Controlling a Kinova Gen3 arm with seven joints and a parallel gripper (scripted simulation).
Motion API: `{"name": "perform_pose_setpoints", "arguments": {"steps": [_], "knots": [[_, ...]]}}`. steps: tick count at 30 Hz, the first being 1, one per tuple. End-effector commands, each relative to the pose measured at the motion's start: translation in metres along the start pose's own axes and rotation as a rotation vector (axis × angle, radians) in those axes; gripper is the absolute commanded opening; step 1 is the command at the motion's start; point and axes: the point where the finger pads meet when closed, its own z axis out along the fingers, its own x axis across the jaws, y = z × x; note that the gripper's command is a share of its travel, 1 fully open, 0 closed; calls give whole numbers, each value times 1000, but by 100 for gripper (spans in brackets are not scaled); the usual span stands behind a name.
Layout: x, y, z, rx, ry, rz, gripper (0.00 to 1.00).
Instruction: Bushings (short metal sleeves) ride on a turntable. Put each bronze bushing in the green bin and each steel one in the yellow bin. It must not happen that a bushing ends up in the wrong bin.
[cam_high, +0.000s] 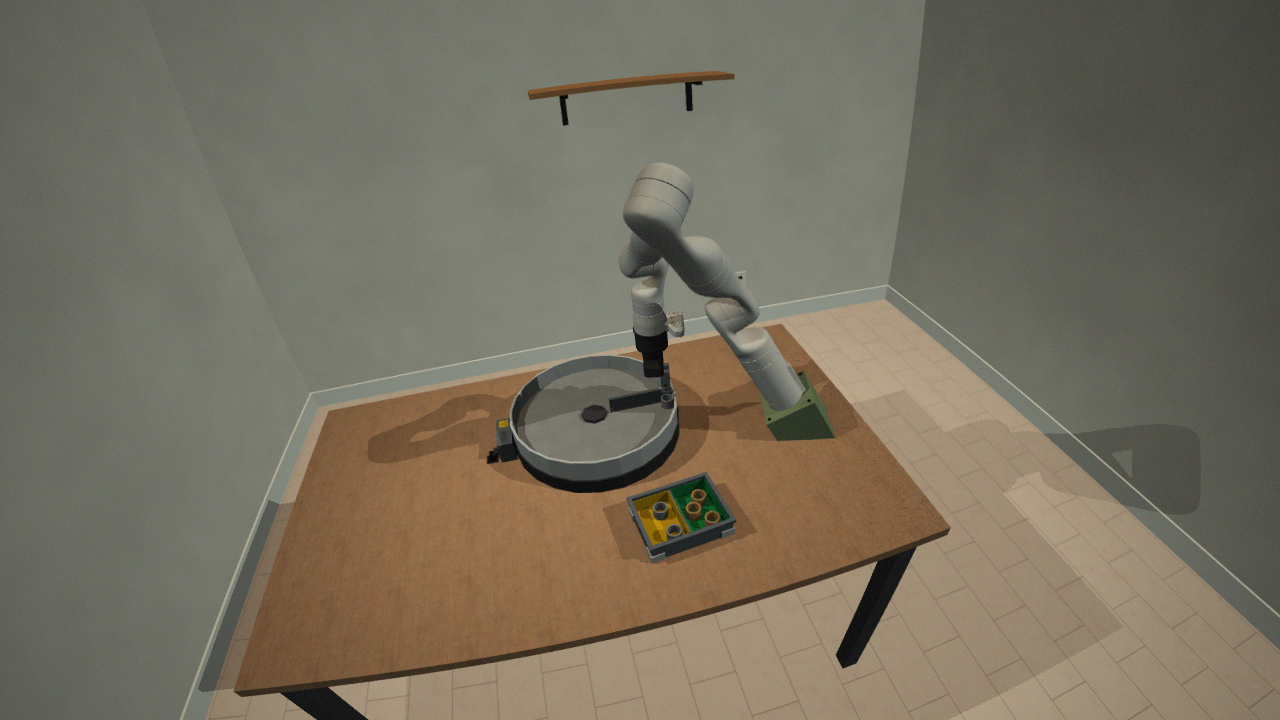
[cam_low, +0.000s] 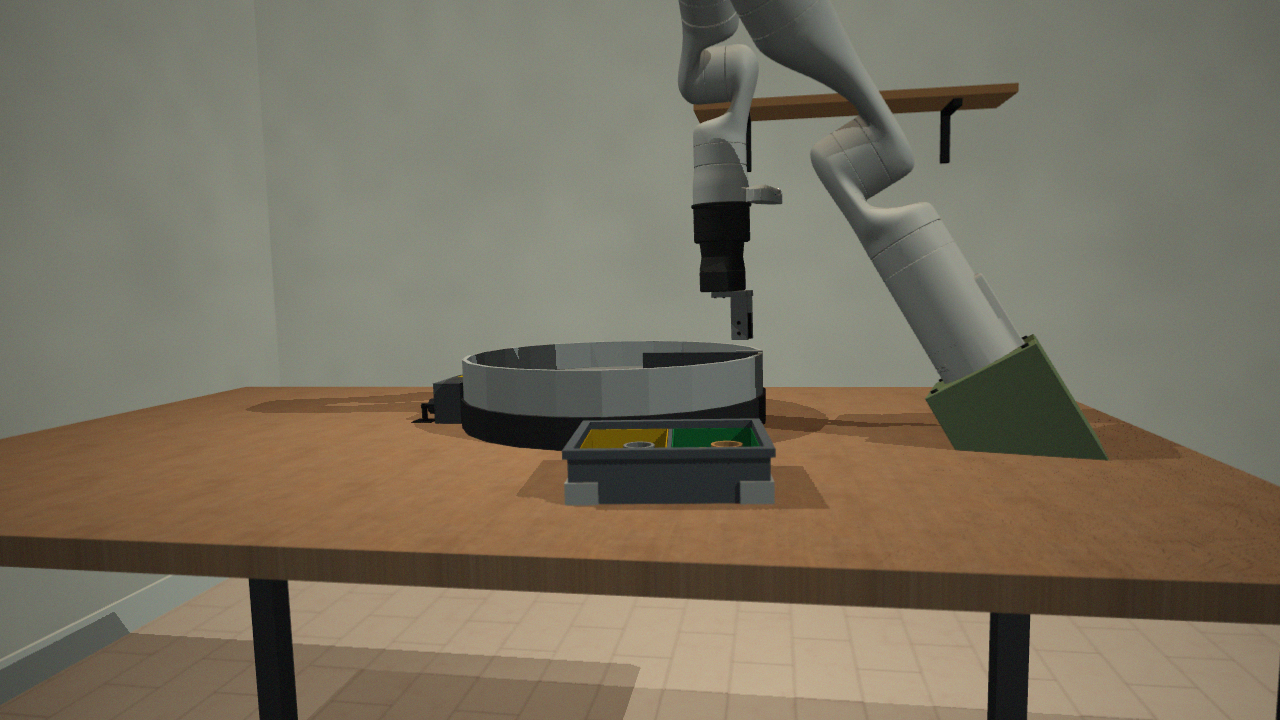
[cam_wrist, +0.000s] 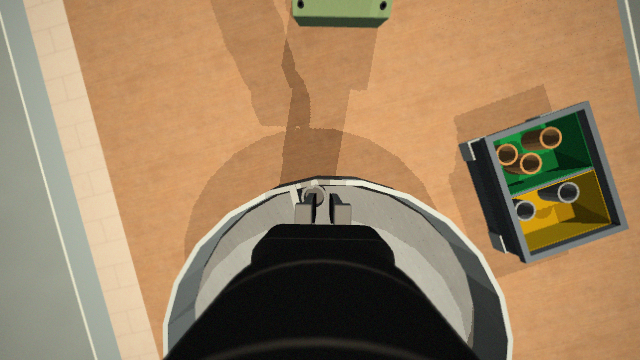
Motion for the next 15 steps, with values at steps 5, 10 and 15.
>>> {"name": "perform_pose_setpoints", "arguments": {"steps": [5, 10, 15], "knots": [[-1, -1, 10, -13, 5, 11, 40], [-1, -1, 16, -13, 5, 11, 40], [-1, -1, 31, -13, 6, 13, 40]]}}
